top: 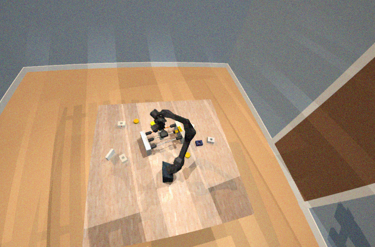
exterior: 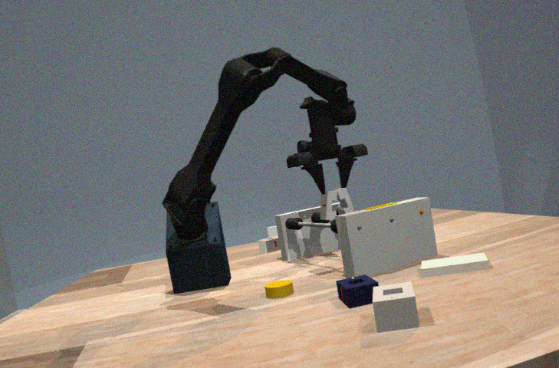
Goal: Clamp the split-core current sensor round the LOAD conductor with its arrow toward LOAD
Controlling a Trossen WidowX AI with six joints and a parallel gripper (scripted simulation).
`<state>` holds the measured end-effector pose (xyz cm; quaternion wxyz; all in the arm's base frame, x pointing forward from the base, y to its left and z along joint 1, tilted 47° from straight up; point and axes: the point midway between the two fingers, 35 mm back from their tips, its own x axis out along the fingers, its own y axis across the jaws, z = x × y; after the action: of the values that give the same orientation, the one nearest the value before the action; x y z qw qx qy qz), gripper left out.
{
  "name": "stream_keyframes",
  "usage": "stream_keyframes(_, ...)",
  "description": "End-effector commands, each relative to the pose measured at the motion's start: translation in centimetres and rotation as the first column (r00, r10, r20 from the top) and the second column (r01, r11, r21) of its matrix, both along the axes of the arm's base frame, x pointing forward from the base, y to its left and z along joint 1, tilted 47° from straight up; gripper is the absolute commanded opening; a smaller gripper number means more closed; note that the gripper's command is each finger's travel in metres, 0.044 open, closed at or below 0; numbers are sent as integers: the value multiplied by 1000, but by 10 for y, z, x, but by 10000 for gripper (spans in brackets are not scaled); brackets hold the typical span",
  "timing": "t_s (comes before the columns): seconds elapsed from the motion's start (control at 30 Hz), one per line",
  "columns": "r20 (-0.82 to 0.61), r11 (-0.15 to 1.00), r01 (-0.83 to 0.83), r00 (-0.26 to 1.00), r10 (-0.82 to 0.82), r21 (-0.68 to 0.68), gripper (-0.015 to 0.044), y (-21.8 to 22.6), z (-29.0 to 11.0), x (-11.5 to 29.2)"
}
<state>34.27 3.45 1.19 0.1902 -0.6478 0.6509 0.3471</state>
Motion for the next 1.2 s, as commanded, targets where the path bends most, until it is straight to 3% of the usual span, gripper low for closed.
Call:
stream_keyframes(0.0,-1,1000,-4,1000,4,-2,0,-5,-5,0)
stream_keyframes(1.17,0,1000,1,1000,-1,-2,0,-24,-23,-3)
